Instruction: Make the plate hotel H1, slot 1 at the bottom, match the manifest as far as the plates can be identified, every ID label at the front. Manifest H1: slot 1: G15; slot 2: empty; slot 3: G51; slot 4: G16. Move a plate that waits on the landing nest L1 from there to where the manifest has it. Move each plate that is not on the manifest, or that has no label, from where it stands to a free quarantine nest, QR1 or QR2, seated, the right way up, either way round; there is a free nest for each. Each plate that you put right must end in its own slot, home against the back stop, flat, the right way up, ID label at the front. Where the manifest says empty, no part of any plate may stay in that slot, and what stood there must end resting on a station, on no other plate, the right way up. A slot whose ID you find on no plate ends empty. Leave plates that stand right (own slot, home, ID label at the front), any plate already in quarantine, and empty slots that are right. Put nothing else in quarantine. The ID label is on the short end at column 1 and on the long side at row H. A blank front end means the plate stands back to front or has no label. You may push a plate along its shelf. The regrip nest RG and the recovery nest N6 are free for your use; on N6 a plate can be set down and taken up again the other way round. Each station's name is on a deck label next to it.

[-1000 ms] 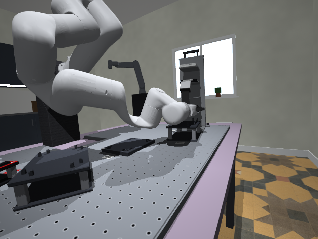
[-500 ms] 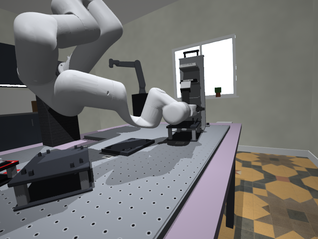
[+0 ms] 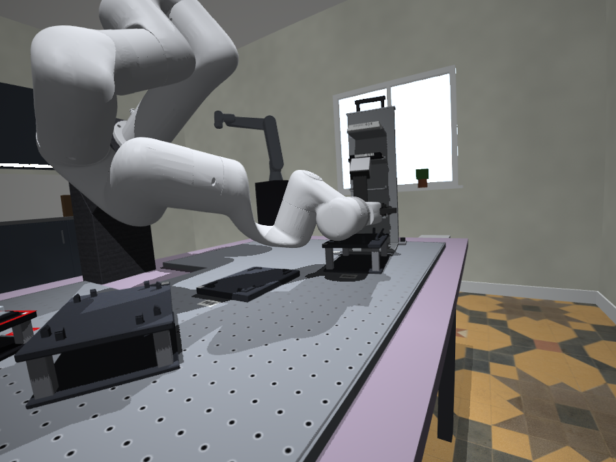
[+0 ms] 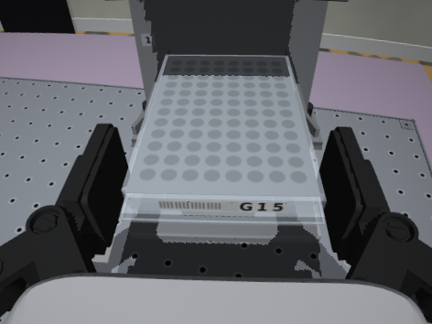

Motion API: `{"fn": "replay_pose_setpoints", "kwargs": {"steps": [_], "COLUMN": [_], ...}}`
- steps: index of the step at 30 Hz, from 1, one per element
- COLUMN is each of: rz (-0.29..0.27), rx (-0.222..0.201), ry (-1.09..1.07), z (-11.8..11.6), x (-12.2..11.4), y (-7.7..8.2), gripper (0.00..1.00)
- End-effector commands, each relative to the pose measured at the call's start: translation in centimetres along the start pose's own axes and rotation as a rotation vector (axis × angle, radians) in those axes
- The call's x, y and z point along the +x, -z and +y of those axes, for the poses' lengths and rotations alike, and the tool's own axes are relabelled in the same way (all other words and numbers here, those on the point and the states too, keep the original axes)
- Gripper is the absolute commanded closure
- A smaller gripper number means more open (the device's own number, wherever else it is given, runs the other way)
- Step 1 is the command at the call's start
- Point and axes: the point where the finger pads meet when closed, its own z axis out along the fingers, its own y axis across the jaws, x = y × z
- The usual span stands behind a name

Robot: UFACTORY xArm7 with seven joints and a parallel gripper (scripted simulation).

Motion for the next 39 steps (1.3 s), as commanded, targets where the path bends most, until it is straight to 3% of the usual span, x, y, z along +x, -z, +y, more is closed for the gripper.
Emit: {"fn": "replay_pose_setpoints", "kwargs": {"steps": [1, 39], "rz": [0.001, 0.002], "rx": [0.001, 0.001], "ry": [0.002, 0.002], "z": [0.0, 0.0], "x": [0.1, 0.1], "y": [-0.2, -1.8], "gripper": [1.00, 1.00]}}
